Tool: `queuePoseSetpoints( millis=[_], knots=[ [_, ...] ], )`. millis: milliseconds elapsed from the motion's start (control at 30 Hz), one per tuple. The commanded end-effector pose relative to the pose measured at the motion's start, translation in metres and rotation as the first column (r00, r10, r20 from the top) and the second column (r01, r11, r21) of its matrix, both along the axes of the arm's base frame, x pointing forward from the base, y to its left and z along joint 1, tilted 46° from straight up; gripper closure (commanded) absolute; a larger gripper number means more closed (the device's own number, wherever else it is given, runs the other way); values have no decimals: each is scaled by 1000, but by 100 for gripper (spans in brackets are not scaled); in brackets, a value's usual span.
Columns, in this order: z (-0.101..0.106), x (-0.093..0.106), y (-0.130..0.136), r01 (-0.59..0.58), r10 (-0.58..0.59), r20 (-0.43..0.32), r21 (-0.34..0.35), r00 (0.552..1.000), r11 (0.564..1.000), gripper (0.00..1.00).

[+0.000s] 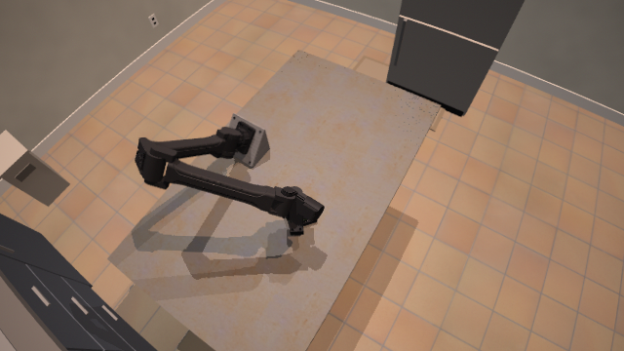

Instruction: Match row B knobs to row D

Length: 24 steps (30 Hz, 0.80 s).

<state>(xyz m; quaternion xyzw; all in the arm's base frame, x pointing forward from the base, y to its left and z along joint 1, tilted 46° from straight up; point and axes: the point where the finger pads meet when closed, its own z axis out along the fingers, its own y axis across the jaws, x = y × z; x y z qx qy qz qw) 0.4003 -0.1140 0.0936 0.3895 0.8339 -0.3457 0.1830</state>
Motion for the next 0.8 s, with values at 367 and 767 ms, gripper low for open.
queuePoseSetpoints(
  millis=[367, 767],
  knots=[
    [6, 17, 13, -24, 24, 32, -2, 999, 1000, 81],
    [9, 21, 13, -24, 24, 40, -2, 999, 1000, 81]
  ],
)
